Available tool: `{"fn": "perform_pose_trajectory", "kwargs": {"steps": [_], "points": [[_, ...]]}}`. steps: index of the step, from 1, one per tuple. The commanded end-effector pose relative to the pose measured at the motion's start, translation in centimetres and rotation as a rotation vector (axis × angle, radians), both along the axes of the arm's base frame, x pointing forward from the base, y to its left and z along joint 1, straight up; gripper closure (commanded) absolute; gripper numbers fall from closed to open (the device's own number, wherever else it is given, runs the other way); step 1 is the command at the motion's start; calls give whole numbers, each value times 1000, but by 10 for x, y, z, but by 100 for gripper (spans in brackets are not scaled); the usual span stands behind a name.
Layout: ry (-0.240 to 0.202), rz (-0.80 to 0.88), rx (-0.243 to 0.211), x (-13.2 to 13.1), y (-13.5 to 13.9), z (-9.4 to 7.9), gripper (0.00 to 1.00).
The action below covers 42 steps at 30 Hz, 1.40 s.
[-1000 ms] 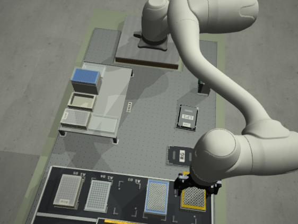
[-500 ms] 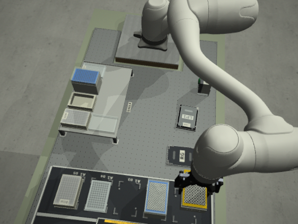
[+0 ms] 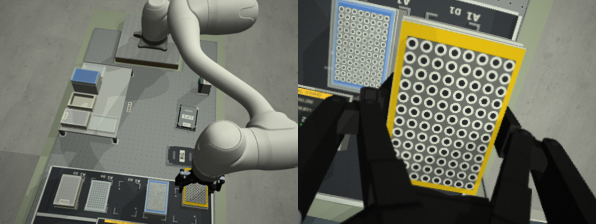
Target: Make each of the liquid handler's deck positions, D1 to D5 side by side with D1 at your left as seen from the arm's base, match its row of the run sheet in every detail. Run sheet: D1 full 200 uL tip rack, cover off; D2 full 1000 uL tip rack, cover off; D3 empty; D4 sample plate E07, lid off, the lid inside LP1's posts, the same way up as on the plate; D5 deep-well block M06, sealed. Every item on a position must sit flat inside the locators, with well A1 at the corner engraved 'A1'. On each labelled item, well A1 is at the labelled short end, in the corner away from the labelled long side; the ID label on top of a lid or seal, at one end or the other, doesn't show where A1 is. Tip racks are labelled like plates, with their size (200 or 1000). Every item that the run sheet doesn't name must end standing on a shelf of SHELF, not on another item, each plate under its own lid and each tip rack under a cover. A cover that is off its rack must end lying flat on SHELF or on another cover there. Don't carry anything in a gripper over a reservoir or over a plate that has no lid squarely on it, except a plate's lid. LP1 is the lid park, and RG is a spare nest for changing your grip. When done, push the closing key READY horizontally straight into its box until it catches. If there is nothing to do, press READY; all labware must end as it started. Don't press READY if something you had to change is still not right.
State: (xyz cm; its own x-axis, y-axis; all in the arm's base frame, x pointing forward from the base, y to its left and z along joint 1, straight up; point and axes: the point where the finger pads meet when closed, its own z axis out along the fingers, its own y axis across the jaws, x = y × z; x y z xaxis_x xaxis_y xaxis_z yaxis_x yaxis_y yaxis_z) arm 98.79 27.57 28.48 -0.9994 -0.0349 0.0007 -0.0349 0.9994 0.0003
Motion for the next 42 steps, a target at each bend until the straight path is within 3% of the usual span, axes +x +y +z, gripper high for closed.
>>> {"fn": "perform_pose_trajectory", "kwargs": {"steps": [1, 10, 42], "points": [[-2, 0, 1, 0, 0, 2, 90], [-2, 0, 1, -15, 0, 2, 90], [-2, 0, 1, -160, -2, 2, 90]]}}
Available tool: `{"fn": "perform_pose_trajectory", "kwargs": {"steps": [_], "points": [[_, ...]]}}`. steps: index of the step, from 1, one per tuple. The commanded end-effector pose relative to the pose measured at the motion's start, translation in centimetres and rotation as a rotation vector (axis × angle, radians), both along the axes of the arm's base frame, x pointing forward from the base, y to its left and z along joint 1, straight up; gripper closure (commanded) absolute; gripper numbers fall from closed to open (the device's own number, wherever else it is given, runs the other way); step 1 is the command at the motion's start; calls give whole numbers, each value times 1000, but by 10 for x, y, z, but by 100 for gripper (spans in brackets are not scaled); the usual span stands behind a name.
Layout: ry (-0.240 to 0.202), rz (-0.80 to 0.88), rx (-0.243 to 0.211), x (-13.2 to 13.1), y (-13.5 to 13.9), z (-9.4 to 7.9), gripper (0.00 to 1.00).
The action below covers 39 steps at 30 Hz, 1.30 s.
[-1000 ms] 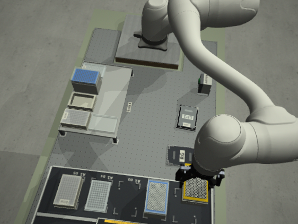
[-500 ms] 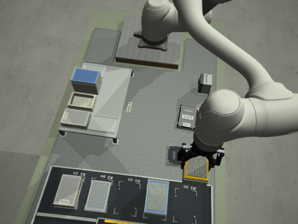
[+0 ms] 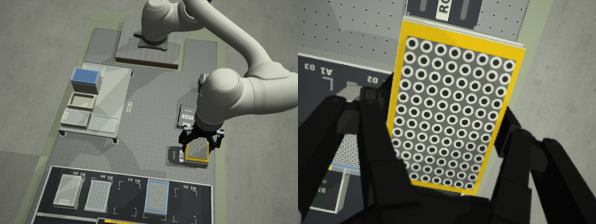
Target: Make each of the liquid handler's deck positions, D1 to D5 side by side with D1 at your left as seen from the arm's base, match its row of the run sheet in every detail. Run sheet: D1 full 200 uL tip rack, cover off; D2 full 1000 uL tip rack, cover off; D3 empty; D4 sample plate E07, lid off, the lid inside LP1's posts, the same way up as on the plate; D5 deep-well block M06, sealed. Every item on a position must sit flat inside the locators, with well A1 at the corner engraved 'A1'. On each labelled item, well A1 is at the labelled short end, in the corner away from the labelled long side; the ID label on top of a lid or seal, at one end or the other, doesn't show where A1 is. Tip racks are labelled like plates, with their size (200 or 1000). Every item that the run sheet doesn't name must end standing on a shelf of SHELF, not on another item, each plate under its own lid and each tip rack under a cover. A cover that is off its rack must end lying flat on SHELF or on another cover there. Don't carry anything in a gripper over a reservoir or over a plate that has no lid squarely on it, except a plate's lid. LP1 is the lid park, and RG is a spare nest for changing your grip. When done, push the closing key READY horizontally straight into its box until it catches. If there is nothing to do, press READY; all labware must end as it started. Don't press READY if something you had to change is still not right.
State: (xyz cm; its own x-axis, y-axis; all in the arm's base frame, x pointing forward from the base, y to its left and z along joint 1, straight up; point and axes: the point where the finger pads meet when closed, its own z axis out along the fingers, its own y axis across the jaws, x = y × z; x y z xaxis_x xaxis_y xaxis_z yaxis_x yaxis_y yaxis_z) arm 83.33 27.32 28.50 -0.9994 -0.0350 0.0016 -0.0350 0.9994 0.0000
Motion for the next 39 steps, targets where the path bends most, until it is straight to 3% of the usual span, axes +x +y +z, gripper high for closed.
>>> {"fn": "perform_pose_trajectory", "kwargs": {"steps": [1, 39], "points": [[-2, 0, 1, -6, 0, 1, 90], [-2, -660, 1, -6, 0, 1, 90]]}}
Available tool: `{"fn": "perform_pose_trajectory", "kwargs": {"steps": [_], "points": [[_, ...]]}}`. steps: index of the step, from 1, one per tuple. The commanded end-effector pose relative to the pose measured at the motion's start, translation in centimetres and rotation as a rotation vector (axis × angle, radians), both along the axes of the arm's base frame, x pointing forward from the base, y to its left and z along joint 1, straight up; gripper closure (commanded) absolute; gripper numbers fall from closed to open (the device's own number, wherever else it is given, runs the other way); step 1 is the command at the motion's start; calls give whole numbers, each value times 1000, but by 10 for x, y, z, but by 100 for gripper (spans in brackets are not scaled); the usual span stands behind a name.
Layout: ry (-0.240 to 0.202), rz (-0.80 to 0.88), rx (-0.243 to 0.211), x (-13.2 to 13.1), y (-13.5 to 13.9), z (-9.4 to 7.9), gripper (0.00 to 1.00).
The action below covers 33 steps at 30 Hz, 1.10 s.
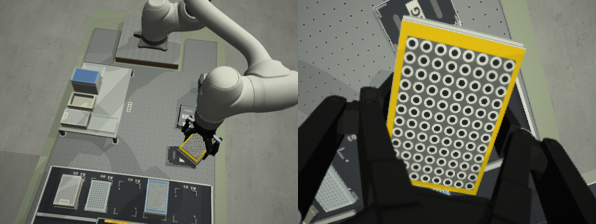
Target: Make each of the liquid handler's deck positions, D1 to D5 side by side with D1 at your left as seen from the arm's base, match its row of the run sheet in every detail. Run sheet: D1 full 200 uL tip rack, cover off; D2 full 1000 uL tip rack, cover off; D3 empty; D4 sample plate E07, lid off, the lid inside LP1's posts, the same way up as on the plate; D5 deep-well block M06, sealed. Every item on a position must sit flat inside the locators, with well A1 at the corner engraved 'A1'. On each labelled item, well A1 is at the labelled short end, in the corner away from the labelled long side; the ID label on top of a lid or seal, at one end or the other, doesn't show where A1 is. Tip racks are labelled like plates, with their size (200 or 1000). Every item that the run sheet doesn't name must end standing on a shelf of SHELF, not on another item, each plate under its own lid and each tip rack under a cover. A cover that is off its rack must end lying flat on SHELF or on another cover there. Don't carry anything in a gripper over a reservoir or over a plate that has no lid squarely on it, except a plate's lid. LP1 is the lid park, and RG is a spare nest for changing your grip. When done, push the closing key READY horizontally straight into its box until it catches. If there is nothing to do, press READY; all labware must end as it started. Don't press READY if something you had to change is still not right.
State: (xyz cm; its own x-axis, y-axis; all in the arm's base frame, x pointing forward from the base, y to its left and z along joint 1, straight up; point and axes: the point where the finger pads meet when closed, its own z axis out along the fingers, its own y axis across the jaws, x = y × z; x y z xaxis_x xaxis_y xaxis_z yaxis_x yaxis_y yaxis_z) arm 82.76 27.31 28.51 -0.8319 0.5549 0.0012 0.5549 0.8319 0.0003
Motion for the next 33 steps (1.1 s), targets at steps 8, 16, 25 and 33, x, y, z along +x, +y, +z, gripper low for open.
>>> {"fn": "perform_pose_trajectory", "kwargs": {"steps": [8, 16, 25, 33], "points": [[-1, -197, 0, 0, 0, 1, 90], [-1, -317, 0, 0, 0, 1, 90], [-1, -497, 0, 0, 0, 1, 90], [-1, -617, 0, 0, 0, 1, 90]]}}
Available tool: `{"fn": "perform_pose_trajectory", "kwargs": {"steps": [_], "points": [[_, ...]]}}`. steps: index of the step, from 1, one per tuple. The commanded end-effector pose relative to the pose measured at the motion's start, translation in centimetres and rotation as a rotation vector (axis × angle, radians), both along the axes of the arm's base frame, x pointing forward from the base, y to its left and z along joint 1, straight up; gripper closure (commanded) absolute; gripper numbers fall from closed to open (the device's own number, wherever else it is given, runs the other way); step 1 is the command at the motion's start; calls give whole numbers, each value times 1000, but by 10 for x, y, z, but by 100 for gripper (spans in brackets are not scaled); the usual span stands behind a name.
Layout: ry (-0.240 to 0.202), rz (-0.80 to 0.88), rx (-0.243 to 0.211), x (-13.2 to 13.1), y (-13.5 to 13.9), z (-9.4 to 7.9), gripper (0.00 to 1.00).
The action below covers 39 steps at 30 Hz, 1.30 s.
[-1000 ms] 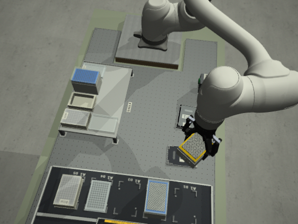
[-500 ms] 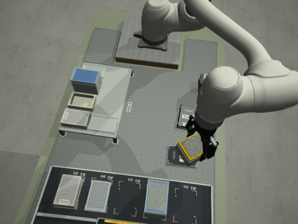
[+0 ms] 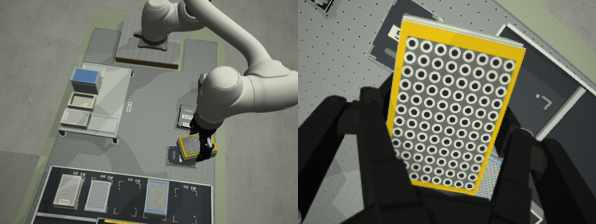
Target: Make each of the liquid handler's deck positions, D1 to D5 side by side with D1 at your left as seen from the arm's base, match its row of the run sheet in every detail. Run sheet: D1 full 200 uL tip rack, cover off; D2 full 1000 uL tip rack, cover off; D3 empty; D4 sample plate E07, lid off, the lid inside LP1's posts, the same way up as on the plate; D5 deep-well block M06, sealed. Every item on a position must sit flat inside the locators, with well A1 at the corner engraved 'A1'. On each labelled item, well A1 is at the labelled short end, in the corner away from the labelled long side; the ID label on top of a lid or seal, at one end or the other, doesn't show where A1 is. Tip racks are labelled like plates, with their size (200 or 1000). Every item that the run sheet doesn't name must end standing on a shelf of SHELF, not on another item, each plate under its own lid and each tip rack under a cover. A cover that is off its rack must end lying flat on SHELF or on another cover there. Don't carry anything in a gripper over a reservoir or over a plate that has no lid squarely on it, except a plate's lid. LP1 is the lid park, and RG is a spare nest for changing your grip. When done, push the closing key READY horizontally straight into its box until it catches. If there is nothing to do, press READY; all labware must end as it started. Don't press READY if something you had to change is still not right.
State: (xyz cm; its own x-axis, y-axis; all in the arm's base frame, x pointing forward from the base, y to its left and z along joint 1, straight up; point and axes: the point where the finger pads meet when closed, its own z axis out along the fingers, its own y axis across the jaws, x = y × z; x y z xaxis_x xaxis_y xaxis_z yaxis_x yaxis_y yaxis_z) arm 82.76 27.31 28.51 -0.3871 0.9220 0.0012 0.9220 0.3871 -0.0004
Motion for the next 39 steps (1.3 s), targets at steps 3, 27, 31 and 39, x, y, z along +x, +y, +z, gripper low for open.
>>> {"fn": "perform_pose_trajectory", "kwargs": {"steps": [3, 27, 31, 39], "points": [[-2, -92, 0, 0, 0, 1, 90], [-1, -532, 0, 0, 0, 1, 90], [-1, -592, 0, 0, 0, 1, 90], [-1, -732, 0, 0, 0, 1, 90]]}}
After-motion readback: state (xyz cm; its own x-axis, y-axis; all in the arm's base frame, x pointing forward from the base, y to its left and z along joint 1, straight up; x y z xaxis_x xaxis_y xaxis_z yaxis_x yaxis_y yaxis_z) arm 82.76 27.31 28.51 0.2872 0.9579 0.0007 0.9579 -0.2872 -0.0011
